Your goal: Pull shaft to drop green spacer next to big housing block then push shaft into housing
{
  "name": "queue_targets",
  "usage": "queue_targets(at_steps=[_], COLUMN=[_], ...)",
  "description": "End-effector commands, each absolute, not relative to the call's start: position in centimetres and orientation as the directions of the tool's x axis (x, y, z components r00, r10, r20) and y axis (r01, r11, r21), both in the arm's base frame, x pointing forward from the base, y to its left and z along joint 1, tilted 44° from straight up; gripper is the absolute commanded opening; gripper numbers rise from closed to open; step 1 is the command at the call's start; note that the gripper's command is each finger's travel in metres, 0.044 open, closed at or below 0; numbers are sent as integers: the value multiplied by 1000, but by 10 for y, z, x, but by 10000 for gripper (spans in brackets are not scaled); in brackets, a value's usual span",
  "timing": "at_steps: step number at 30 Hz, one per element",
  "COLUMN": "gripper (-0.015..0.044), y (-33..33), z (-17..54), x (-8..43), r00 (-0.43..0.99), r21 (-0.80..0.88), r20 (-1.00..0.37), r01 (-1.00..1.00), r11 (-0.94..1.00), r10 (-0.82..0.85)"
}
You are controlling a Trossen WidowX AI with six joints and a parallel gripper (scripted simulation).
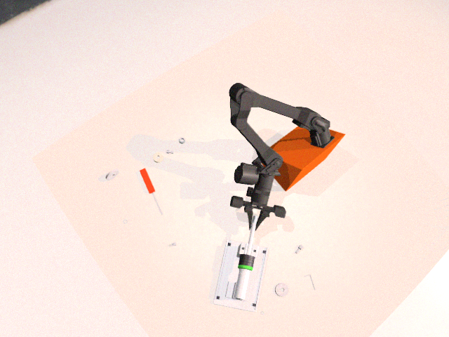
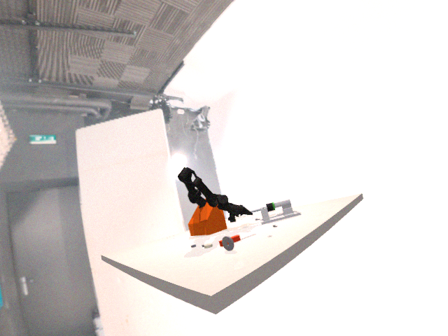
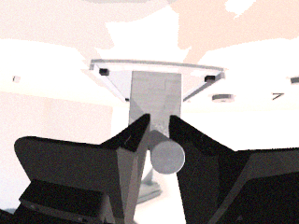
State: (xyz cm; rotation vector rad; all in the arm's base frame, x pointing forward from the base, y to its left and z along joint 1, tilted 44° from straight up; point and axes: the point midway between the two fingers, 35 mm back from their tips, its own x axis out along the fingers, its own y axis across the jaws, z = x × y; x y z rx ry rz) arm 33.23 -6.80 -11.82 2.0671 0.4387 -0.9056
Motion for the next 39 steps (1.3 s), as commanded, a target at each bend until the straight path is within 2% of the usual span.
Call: queue_targets(at_steps=[1, 39], gripper=[0, 0], y=[-68, -70], z=[-118, -116], x=[331, 328], r00=[680, 680], r21=[548, 547], r20=[-733, -733], r01=[582, 582], r11=[-601, -601], r10=[-9, -9])
